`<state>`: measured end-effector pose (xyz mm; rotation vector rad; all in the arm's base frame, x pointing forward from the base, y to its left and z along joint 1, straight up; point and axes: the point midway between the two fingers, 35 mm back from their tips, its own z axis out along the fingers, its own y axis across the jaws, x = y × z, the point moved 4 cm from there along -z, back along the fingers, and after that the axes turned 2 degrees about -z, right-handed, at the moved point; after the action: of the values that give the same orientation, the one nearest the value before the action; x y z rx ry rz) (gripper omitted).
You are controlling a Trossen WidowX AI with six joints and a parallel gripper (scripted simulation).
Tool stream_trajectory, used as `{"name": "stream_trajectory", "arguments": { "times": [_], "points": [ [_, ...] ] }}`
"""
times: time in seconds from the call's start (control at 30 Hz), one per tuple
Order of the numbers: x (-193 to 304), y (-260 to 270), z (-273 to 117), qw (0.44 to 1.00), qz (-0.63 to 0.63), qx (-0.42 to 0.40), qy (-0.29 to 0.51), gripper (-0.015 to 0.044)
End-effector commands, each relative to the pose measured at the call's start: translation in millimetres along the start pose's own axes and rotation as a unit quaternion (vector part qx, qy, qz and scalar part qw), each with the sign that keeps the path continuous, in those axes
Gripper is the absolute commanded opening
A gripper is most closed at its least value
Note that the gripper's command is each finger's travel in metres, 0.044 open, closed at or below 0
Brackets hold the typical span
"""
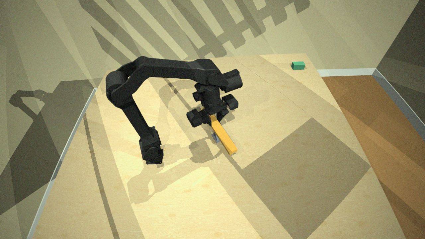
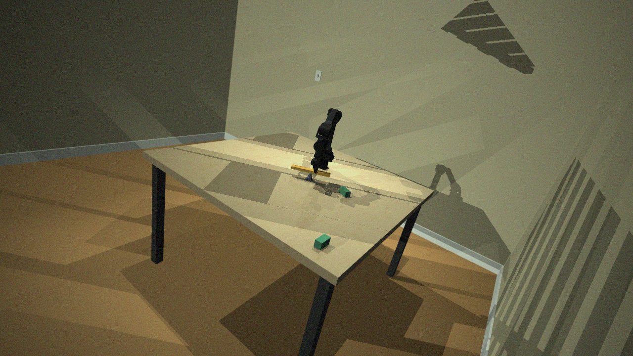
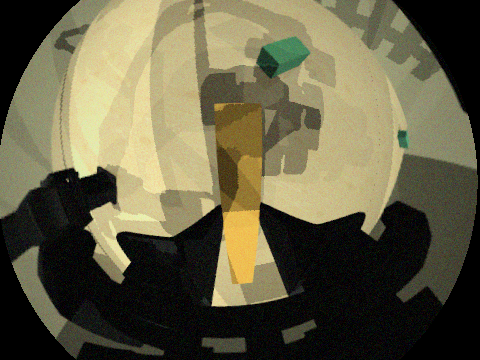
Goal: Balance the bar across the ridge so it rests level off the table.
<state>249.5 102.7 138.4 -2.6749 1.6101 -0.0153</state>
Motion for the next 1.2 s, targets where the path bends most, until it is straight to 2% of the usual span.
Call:
{"name": "stream_trajectory", "arguments": {
  "times": [0.0,1.17],
  "points": [
    [0.5,0.0,0.7,1.0,-0.002,0.0,0.002,0.0],
    [0.6,0.1,3.6,1.0,-0.002,0.0,0.002,0.0]
  ]
}}
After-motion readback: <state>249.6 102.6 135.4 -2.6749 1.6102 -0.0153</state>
